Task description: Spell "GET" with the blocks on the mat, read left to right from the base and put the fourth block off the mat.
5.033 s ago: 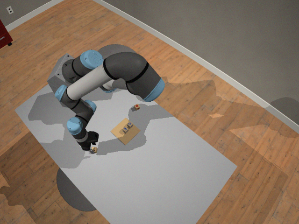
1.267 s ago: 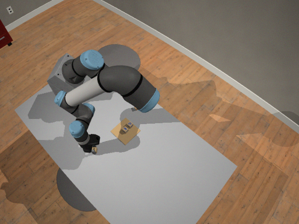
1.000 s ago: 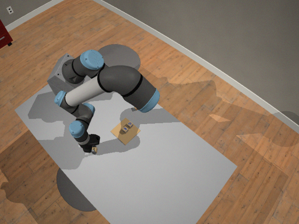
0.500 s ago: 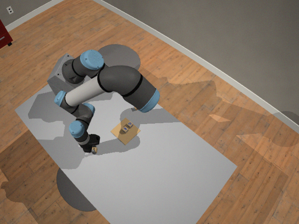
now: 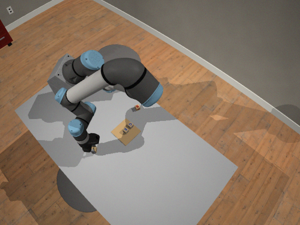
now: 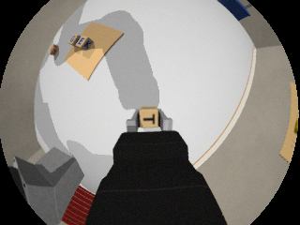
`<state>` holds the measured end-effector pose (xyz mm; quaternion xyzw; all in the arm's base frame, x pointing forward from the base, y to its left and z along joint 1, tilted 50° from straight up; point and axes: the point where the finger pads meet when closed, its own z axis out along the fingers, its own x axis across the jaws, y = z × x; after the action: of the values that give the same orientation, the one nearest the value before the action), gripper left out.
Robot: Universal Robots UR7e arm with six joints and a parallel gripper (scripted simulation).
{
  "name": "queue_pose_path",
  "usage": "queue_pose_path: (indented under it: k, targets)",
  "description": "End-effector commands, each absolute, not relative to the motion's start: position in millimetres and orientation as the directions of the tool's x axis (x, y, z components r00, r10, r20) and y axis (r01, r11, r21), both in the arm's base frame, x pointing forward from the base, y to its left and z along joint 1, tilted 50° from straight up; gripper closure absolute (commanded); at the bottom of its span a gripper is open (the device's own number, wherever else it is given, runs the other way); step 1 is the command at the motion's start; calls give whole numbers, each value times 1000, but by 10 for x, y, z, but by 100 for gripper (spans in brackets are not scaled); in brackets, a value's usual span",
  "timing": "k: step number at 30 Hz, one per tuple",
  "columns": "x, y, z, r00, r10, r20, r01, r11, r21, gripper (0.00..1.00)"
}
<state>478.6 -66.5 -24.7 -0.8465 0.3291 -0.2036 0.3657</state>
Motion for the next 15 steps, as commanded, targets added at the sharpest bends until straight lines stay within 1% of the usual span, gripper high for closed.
queue_pose_path:
  k: [1,15]
  targets:
    - [4675,-741,-139,701,-706,102,-409,-515,-753,43]
    - [4407,-990,174,701,-706,106,-408,-518,-752,43]
